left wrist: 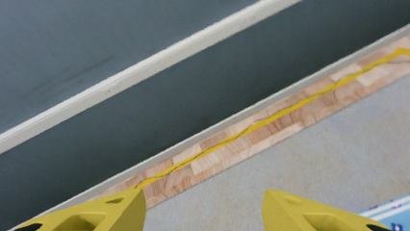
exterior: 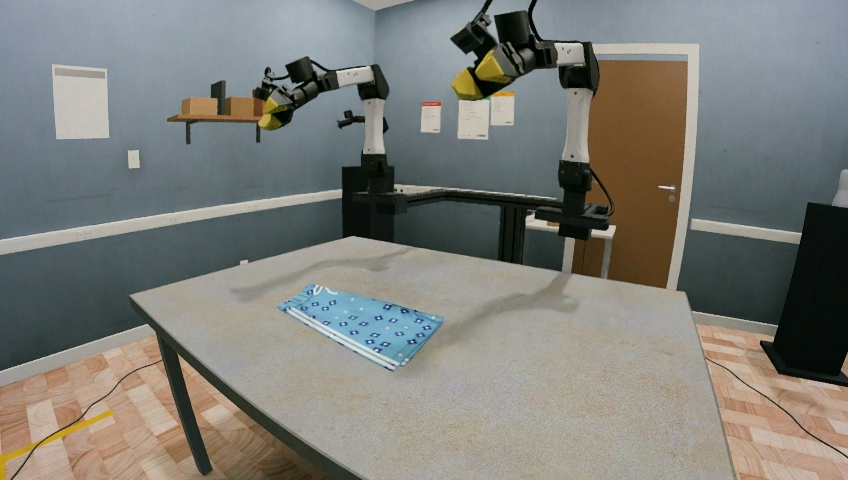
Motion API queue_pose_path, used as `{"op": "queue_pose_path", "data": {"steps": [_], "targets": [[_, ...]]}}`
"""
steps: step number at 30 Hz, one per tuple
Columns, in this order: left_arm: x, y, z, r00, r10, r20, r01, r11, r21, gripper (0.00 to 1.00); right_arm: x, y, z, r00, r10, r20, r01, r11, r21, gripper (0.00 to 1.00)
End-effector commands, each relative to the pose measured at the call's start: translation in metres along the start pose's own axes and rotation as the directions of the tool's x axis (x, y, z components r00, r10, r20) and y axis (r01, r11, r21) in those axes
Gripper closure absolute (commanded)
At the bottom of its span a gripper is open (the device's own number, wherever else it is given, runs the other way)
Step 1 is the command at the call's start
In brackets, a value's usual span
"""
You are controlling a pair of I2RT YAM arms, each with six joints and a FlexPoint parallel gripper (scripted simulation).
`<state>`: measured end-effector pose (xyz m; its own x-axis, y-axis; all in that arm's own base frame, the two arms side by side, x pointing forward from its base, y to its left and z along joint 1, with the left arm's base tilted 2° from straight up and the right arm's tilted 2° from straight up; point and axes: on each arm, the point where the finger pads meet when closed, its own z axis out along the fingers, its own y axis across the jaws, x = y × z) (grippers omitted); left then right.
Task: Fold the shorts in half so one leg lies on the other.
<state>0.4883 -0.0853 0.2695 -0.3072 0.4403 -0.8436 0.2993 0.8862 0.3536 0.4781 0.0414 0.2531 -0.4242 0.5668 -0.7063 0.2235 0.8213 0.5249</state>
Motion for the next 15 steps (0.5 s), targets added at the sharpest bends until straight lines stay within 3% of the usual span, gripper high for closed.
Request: {"op": "queue_pose_path", "data": {"steps": [1,15], "targets": [[-0.012,0.011,-0.018,0.995,-0.068,0.069,0.070,0.997,-0.026,0.45,-0.011,0.005,-0.014,0.994,-0.097,0.052,0.099,0.994,-0.047,0.45],[-0.039,0.059,-0.095,0.934,-0.245,0.259,0.280,0.954,-0.109,0.45,-0.058,0.018,-0.090,0.889,-0.351,0.295,0.383,0.922,-0.058,0.45]]}}
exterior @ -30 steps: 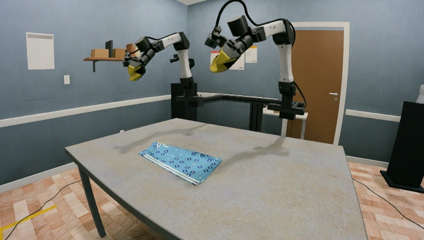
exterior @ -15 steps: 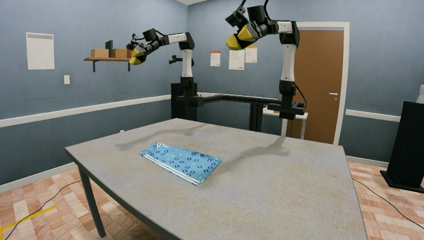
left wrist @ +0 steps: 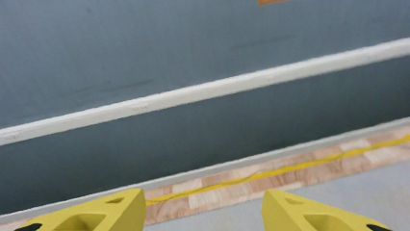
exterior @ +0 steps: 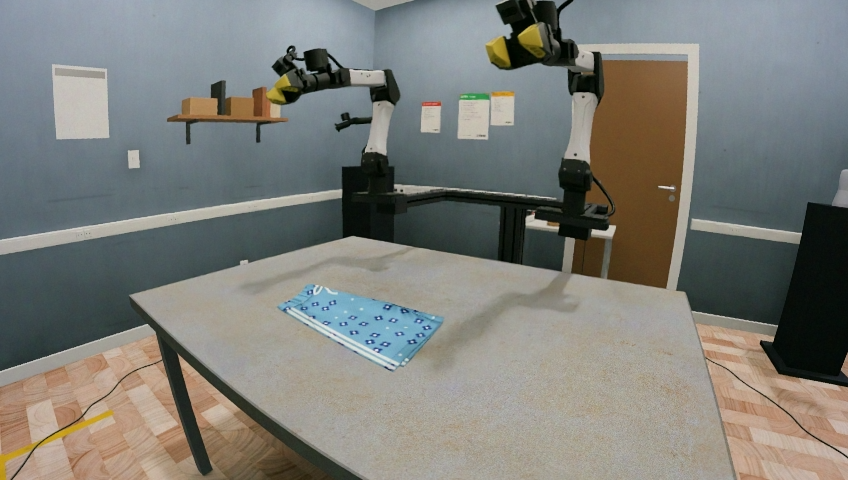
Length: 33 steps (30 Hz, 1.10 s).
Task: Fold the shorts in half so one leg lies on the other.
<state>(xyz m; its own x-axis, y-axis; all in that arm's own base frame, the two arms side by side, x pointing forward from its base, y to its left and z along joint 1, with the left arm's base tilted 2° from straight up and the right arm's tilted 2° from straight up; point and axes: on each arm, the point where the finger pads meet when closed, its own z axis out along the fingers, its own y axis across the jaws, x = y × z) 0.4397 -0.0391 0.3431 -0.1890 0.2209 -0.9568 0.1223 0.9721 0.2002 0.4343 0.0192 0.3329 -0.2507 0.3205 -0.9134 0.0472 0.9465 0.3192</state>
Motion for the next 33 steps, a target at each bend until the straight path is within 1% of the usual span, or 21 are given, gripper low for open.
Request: {"op": "queue_pose_path", "data": {"steps": [1,2,3,4,7,11,15,18,19,20,21,22,23,25,27,29,30,32,33], "targets": [[-0.016,0.005,-0.012,0.996,-0.059,0.071,0.060,0.998,-0.010,0.45,-0.011,0.003,-0.009,0.994,-0.091,0.059,0.093,0.995,-0.032,0.45],[-0.026,0.010,-0.019,0.992,-0.073,0.100,0.075,0.997,-0.018,0.45,-0.015,0.003,-0.013,0.991,-0.114,0.075,0.116,0.993,-0.031,0.45],[-0.020,0.012,-0.023,0.991,-0.088,0.097,0.091,0.996,-0.022,0.45,-0.020,0.003,-0.020,0.986,-0.136,0.098,0.140,0.990,-0.031,0.45],[-0.022,0.014,-0.028,0.990,-0.099,0.103,0.103,0.994,-0.027,0.45,-0.021,0.002,-0.025,0.982,-0.157,0.104,0.160,0.987,-0.026,0.45],[-0.036,0.025,-0.047,0.976,-0.142,0.167,0.151,0.988,-0.044,0.45,-0.037,0.004,-0.043,0.958,-0.226,0.174,0.232,0.973,-0.016,0.45],[-0.045,0.036,-0.071,0.953,-0.195,0.231,0.214,0.975,-0.058,0.45,-0.054,0.005,-0.067,0.914,-0.317,0.254,0.325,0.946,0.013,0.45],[-0.045,0.041,-0.083,0.942,-0.220,0.253,0.244,0.968,-0.064,0.45,-0.056,0.002,-0.079,0.890,-0.361,0.277,0.367,0.930,0.033,0.45],[-0.044,0.042,-0.083,0.942,-0.221,0.252,0.244,0.967,-0.066,0.45,-0.055,0.001,-0.079,0.892,-0.361,0.273,0.366,0.930,0.035,0.45],[-0.051,0.043,-0.085,0.940,-0.216,0.265,0.241,0.968,-0.064,0.45,-0.057,0.002,-0.079,0.894,-0.356,0.271,0.361,0.932,0.034,0.45],[-0.037,0.042,-0.076,0.950,-0.215,0.228,0.237,0.969,-0.071,0.45,-0.042,-0.004,-0.069,0.910,-0.348,0.225,0.351,0.936,0.030,0.45],[-0.046,0.040,-0.079,0.954,-0.191,0.231,0.212,0.975,-0.067,0.45,-0.058,0.007,-0.076,0.916,-0.310,0.254,0.316,0.949,0.017,0.45],[-0.070,0.047,-0.094,0.937,-0.177,0.302,0.211,0.974,-0.084,0.45,-0.070,0.010,-0.083,0.909,-0.301,0.287,0.308,0.951,0.022,0.45],[-0.073,0.048,-0.098,0.934,-0.175,0.311,0.211,0.974,-0.087,0.45,-0.075,0.011,-0.090,0.905,-0.299,0.303,0.306,0.952,0.024,0.45],[-0.070,0.047,-0.093,0.938,-0.176,0.299,0.209,0.974,-0.083,0.45,-0.081,0.013,-0.094,0.898,-0.296,0.325,0.304,0.952,0.026,0.45],[-0.064,0.046,-0.086,0.943,-0.179,0.279,0.209,0.975,-0.081,0.45,-0.071,0.010,-0.083,0.910,-0.299,0.289,0.305,0.952,0.026,0.45],[-0.065,0.046,-0.088,0.942,-0.178,0.284,0.209,0.975,-0.081,0.45,-0.073,0.007,-0.086,0.908,-0.299,0.294,0.302,0.953,0.035,0.45],[-0.064,0.046,-0.086,0.943,-0.179,0.279,0.209,0.975,-0.079,0.45,-0.071,0.007,-0.082,0.911,-0.301,0.282,0.304,0.952,0.036,0.45],[-0.068,0.046,-0.092,0.940,-0.178,0.293,0.209,0.975,-0.080,0.45,-0.074,0.008,-0.086,0.907,-0.303,0.294,0.306,0.951,0.036,0.45],[-0.057,0.044,-0.084,0.947,-0.188,0.261,0.215,0.974,-0.076,0.45,-0.071,0.008,-0.083,0.903,-0.322,0.284,0.325,0.945,0.038,0.45]]}}
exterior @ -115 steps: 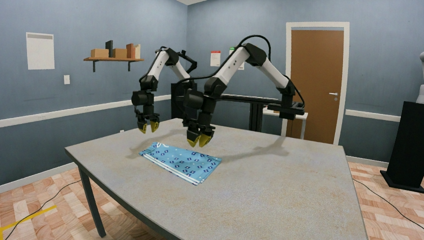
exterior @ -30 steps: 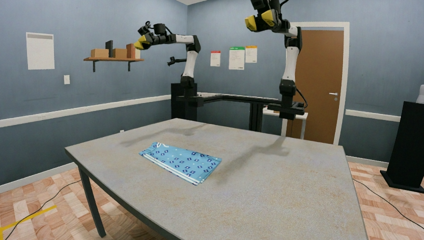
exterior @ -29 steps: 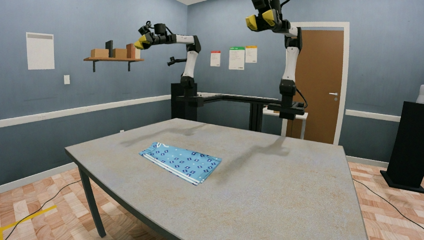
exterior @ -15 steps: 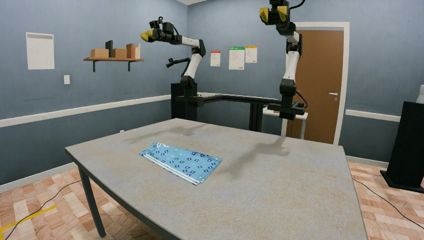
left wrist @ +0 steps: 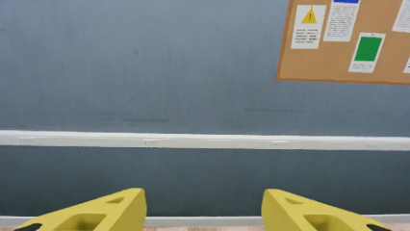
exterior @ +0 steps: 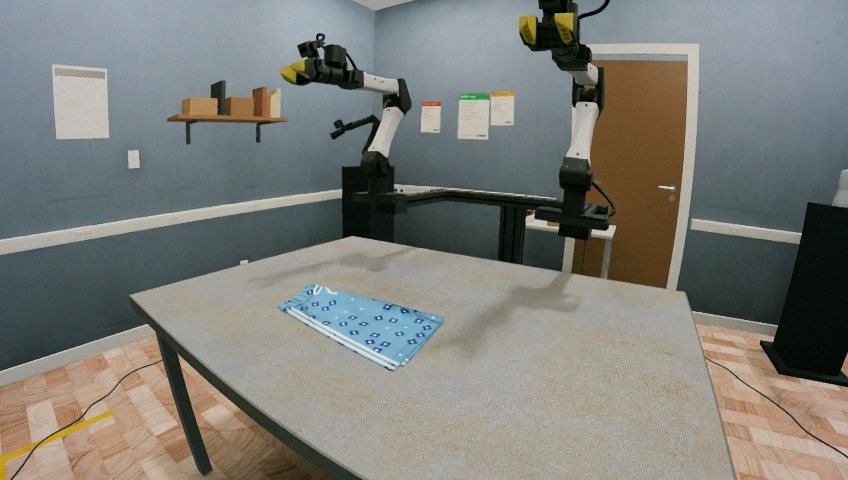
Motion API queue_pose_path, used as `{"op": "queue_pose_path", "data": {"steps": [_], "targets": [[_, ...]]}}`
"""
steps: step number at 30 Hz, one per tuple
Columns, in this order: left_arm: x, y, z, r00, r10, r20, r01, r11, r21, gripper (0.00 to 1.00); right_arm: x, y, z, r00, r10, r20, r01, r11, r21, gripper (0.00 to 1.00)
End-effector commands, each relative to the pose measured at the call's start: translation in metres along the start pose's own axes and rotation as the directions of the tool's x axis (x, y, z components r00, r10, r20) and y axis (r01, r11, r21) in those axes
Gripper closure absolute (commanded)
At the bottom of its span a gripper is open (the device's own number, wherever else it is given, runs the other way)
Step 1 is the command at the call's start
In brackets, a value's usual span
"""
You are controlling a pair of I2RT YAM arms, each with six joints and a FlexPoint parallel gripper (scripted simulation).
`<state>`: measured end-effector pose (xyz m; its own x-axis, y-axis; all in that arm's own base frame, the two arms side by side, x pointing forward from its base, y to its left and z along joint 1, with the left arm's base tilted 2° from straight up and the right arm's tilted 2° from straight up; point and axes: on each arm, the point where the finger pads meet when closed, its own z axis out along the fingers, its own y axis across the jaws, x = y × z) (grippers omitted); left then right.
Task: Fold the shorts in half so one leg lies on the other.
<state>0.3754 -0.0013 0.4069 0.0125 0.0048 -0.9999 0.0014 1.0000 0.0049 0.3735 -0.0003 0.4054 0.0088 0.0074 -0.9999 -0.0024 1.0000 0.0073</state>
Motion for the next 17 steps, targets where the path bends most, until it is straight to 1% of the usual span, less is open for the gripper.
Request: {"op": "queue_pose_path", "data": {"steps": [1,4,5,8,17], "targets": [[-0.018,-0.001,-0.001,0.999,0.001,0.040,-0.001,1.000,0.003,0.45,-0.016,0.002,-0.001,1.000,-0.012,0.024,0.012,1.000,0.002,0.45],[-0.026,-0.001,-0.008,0.998,0.001,0.064,-0.001,1.000,0.003,0.45,-0.017,0.002,-0.001,1.000,-0.010,0.025,0.010,1.000,0.002,0.45],[-0.015,-0.002,-0.004,0.999,-0.005,0.034,0.004,1.000,0.005,0.45,-0.015,0.003,0.000,1.000,-0.014,0.020,0.014,1.000,-0.001,0.45],[-0.018,-0.002,-0.004,0.999,-0.004,0.045,0.003,1.000,0.005,0.45,-0.022,0.000,-0.006,0.999,-0.014,0.041,0.014,1.000,0.007,0.45],[-0.018,-0.002,-0.004,0.999,-0.004,0.046,0.003,1.000,0.005,0.45,-0.023,0.001,-0.007,0.999,-0.014,0.042,0.014,1.000,0.004,0.45]]}}
